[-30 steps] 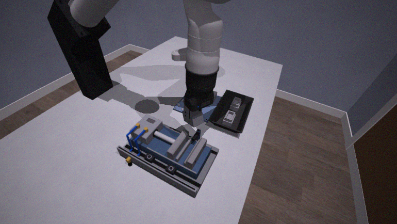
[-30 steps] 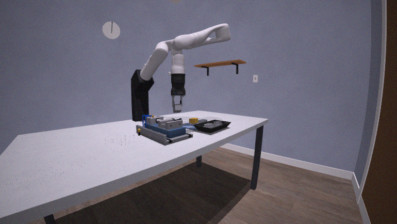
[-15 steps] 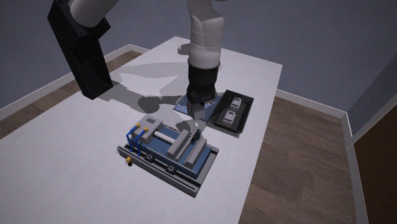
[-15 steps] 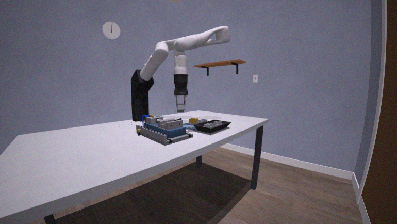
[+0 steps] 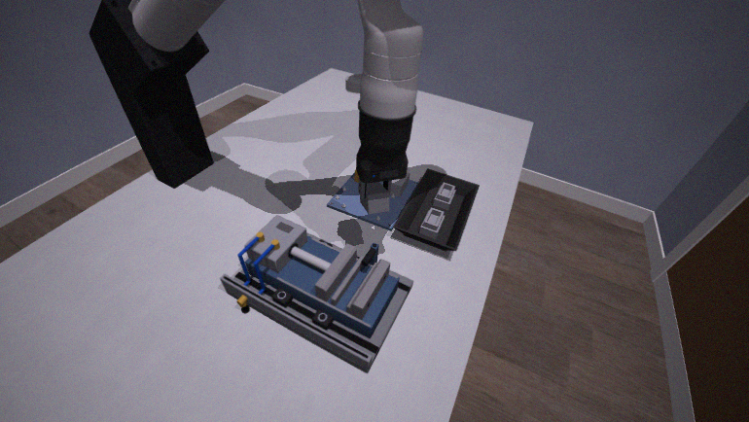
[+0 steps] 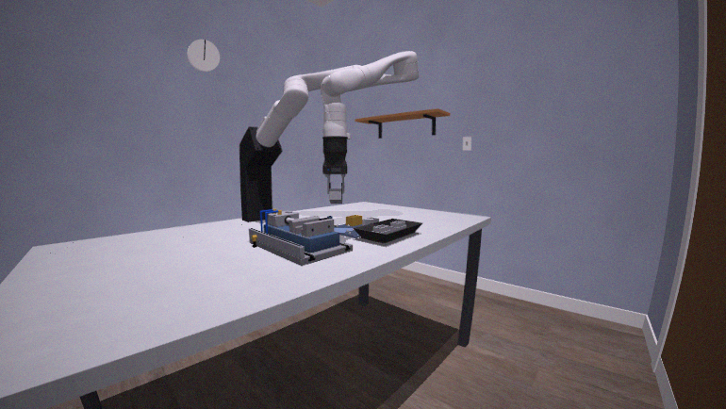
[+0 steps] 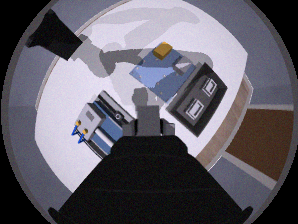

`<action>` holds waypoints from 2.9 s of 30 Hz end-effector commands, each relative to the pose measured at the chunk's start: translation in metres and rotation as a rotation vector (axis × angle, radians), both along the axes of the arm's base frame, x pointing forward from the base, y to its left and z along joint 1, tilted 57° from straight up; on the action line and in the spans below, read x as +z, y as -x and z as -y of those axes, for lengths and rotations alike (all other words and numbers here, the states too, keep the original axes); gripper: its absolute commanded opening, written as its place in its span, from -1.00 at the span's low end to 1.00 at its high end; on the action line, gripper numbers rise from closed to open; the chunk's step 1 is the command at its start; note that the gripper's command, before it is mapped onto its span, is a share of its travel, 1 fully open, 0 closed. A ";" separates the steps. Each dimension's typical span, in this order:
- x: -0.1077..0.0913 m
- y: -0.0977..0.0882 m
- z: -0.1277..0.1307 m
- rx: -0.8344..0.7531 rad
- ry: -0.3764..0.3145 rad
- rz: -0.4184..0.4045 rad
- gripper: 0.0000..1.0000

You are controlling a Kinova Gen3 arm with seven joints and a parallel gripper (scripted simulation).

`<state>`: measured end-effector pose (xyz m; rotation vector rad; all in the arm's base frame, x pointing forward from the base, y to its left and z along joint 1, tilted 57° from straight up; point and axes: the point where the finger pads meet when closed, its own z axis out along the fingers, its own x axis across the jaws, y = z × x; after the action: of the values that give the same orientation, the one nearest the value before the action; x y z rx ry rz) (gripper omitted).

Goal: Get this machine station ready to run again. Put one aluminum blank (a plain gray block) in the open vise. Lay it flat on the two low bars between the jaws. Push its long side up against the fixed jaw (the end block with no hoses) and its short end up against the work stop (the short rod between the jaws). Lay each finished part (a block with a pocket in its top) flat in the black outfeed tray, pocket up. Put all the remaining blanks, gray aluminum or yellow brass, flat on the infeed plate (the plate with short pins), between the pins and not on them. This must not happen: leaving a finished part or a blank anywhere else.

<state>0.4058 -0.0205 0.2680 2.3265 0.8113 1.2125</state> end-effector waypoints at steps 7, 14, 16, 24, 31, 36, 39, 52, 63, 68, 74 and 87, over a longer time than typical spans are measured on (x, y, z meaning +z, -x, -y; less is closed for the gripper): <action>-0.002 -0.001 -0.018 -0.047 -0.061 0.005 -1.00; -0.003 -0.001 -0.033 -0.088 -0.126 0.013 -1.00; -0.004 -0.001 -0.037 -0.099 -0.143 0.012 -1.00; -0.007 -0.001 -0.049 -0.132 -0.192 0.010 -1.00; -0.009 -0.001 -0.061 -0.172 -0.249 0.011 -1.00; -0.011 0.000 -0.072 -0.194 -0.288 0.012 -1.00; -0.010 -0.001 -0.077 -0.211 -0.314 0.020 -1.00; -0.015 -0.001 -0.091 -0.271 -0.388 0.030 -1.00; -0.016 -0.001 -0.103 -0.306 -0.447 0.037 -1.00; -0.017 -0.001 -0.109 -0.323 -0.475 0.041 -1.00; -0.018 0.000 -0.113 -0.338 -0.499 0.045 -1.00; -0.020 0.000 -0.122 -0.362 -0.540 0.052 -1.00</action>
<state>0.4064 0.0981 0.2491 2.6789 0.0305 1.4349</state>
